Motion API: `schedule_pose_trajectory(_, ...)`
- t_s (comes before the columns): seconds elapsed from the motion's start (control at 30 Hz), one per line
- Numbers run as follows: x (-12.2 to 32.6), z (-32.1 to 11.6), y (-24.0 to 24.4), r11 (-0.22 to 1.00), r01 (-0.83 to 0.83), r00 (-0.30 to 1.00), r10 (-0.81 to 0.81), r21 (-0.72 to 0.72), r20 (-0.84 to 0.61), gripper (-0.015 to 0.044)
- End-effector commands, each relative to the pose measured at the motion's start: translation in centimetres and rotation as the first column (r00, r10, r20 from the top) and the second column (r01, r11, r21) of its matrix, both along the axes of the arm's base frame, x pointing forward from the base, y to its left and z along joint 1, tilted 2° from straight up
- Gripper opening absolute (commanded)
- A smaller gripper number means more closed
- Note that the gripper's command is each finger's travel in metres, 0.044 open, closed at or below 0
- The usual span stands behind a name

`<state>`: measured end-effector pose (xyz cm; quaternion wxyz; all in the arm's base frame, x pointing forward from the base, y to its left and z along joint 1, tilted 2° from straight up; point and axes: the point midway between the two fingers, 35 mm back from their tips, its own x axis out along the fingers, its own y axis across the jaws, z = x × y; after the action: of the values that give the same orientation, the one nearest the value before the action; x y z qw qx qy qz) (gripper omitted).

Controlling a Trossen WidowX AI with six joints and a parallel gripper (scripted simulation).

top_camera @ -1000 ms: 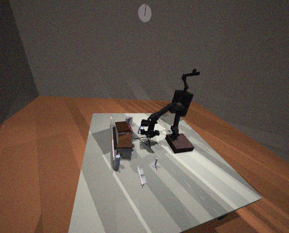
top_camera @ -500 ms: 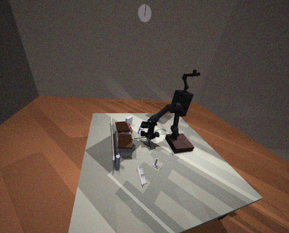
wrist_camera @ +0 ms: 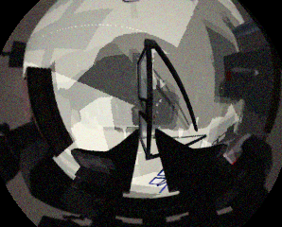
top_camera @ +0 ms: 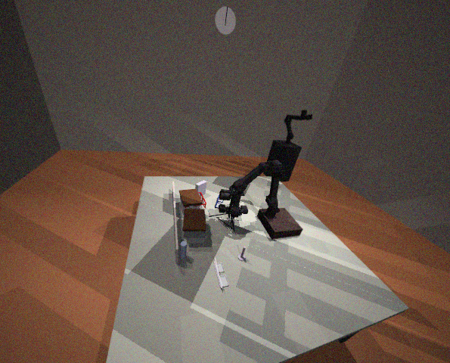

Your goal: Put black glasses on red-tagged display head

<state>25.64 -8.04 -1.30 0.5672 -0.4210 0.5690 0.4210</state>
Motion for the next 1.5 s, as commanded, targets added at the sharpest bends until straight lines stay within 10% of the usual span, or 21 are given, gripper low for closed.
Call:
schedule_pose_trajectory(0.0,0.0,0.0,0.0,1.0,0.0,1.0,0.0,0.0,-0.001,0.0093)
schedule_pose_trajectory(0.73,0.0,0.3,0.0,1.0,0.0,1.0,0.0,0.0,-0.001,0.0)
schedule_pose_trajectory(1.47,0.6,10.0,-0.2,1.0,0.004,1.0,-0.004,-0.003,-0.004,0.0)
